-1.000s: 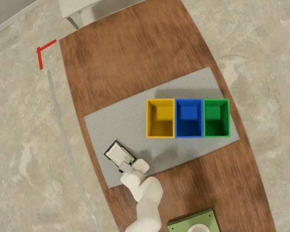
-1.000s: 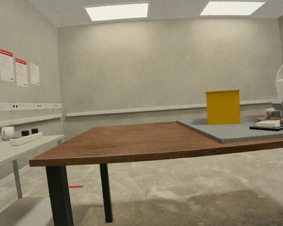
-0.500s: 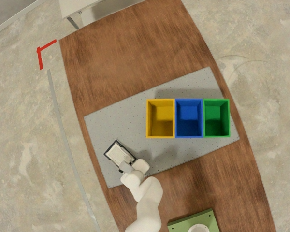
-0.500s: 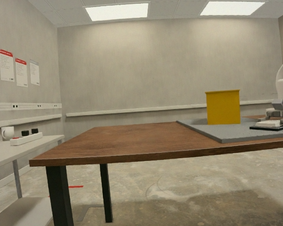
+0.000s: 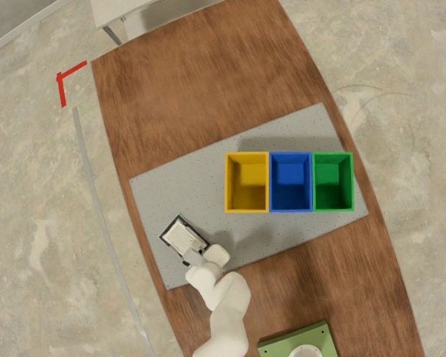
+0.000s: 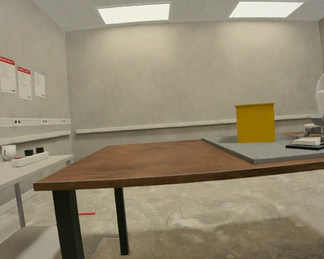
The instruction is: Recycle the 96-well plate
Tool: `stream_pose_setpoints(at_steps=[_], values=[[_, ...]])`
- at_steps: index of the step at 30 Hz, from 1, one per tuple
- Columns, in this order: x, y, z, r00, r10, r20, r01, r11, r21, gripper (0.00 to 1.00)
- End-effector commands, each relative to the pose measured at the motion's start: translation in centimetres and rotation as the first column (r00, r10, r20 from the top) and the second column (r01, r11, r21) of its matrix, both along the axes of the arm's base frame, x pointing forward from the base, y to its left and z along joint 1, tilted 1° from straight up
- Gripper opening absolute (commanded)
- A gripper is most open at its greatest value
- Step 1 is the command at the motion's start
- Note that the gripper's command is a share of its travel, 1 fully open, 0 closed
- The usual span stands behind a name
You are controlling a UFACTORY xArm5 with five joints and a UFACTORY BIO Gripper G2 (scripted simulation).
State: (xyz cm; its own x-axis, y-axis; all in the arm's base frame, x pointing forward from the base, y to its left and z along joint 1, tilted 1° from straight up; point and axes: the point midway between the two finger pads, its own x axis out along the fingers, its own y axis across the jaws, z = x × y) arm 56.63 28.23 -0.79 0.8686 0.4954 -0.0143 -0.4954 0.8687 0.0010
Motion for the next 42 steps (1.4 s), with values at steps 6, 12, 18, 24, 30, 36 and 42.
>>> stream_pose_setpoints(at_steps=[6,12,18,24,30,36,42], values=[[0.1,0.1,0.7,1.000,0.000,0.002,0.000,1.000,0.005,0.00],[0.1,0.1,1.1,1.000,0.000,0.002,0.000,1.000,0.005,0.00],[0.1,0.1,1.5,1.000,0.000,0.002,0.000,1.000,0.005,0.00],[0.1,0.1,1.8,1.000,0.000,0.002,0.000,1.000,0.005,0.00],[0.1,0.1,2.0,1.000,0.000,0.002,0.000,1.000,0.005,0.00],[0.1,0.1,2.2,1.000,0.000,0.002,0.000,1.000,0.005,0.00],[0.2,0.1,2.8,1.000,0.000,0.002,0.000,1.000,0.006,0.00]])
